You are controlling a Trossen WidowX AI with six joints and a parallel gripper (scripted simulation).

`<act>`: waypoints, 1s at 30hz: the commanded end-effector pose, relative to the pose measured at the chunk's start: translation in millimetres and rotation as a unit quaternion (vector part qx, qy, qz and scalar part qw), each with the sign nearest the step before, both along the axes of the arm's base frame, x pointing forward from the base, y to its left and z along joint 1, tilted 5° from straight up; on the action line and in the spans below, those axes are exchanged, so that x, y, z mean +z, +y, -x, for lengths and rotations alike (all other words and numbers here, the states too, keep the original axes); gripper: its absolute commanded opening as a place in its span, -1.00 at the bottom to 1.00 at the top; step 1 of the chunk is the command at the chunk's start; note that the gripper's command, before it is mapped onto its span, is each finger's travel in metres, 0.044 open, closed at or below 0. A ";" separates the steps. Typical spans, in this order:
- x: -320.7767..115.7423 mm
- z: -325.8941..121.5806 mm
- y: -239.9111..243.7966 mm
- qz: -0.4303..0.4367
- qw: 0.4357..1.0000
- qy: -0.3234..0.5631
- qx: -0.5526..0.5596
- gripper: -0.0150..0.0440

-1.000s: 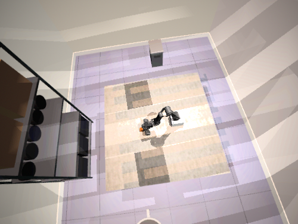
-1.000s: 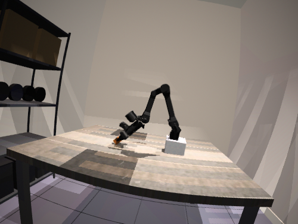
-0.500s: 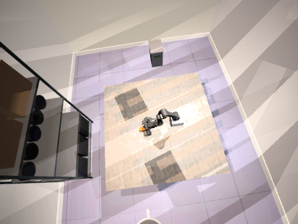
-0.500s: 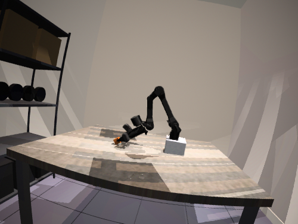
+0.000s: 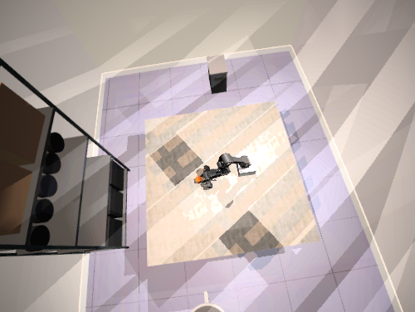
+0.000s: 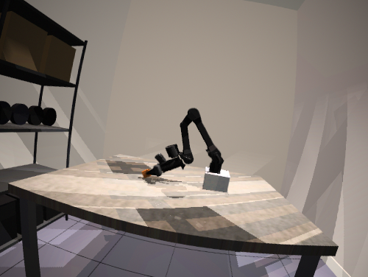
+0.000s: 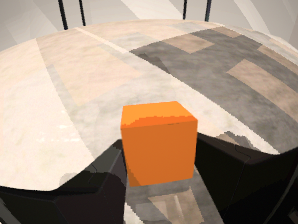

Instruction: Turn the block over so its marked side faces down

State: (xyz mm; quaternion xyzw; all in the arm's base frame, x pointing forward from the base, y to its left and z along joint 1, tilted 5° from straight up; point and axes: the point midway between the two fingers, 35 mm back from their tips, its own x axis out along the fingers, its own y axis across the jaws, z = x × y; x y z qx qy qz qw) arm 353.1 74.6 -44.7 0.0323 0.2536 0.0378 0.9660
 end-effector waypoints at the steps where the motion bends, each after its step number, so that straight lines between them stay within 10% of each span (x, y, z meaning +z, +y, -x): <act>1: -0.8 1.2 -0.8 0.000 1.000 0.001 -0.002 -0.49; 7: -0.8 1.2 -0.8 0.000 1.000 0.001 -0.002 -0.49; 24: -0.8 1.2 -0.8 0.000 1.000 0.001 -0.002 1.00; 30: -0.8 1.2 -0.8 0.000 1.000 0.001 -0.002 1.00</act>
